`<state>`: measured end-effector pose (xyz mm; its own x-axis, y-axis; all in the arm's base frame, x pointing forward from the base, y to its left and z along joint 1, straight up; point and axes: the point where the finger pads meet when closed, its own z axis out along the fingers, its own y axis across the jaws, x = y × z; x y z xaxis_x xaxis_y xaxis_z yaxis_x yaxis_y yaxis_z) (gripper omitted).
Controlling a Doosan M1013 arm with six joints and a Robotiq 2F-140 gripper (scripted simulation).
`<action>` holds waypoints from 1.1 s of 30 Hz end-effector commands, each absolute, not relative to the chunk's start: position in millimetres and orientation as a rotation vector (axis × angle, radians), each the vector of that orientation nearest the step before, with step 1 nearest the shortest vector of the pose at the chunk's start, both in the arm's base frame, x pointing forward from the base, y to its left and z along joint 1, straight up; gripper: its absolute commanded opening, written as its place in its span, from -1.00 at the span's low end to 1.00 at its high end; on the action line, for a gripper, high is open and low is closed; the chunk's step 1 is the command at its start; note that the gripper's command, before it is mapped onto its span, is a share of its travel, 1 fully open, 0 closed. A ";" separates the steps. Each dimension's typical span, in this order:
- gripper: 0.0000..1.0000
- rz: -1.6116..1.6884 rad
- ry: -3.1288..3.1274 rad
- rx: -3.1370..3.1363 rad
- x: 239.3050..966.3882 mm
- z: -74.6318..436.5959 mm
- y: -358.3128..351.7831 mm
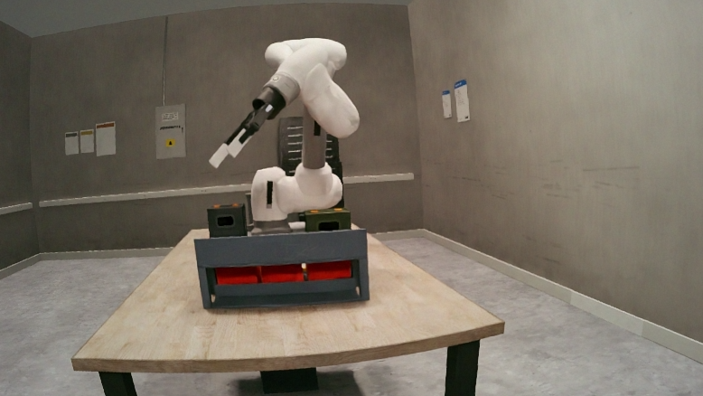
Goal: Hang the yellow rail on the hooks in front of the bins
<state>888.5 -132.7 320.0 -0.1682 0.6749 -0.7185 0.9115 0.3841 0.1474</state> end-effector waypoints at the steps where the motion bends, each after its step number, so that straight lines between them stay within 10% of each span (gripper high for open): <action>1: 1.00 -0.415 1.920 1.365 888.3 320.1 -132.8; 33: 1.00 -0.256 1.696 1.800 838.0 311.2 -128.1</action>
